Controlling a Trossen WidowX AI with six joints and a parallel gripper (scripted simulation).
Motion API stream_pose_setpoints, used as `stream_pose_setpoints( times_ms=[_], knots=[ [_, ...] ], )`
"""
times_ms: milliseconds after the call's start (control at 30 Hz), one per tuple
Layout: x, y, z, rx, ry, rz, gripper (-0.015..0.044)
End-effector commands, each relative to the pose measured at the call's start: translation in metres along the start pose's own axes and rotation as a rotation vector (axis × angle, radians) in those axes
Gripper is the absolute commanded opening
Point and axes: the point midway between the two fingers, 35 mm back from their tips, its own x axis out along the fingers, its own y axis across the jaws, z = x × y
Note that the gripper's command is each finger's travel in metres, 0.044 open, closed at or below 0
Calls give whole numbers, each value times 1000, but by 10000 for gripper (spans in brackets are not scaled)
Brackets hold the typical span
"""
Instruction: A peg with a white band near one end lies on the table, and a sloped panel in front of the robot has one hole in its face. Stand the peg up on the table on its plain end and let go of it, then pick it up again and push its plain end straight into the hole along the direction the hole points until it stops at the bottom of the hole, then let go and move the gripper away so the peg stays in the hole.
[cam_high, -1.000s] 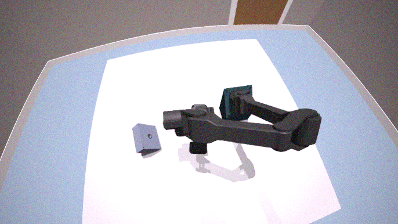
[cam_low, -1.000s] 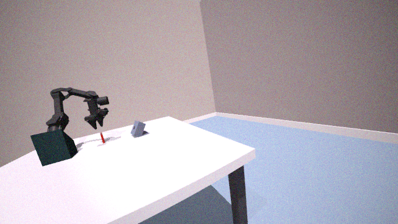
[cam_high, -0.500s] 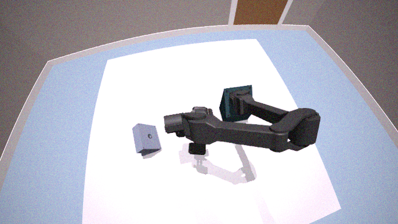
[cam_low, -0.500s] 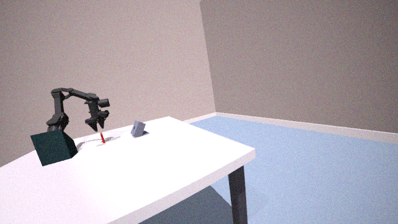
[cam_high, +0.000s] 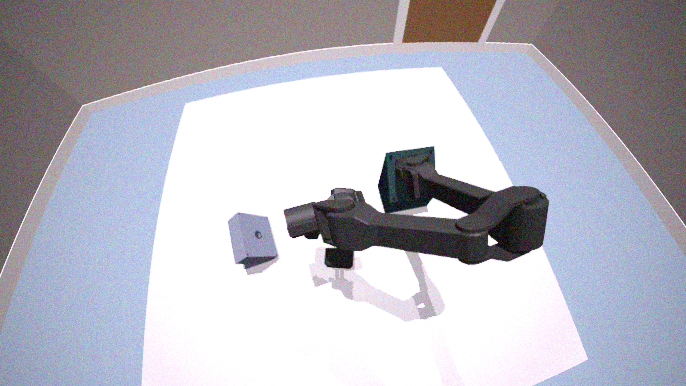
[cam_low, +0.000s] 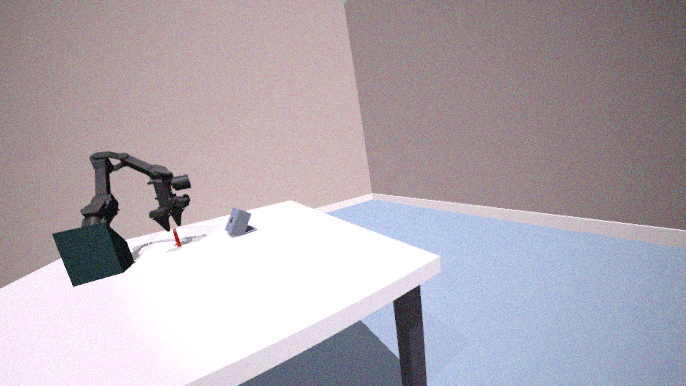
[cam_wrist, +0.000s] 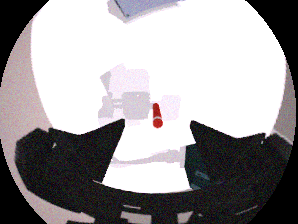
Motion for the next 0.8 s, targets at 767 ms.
stream_pose_setpoints(
  times_ms=[767],
  knots=[
    [43,0,-3,4,1,4,440]
  ],
)
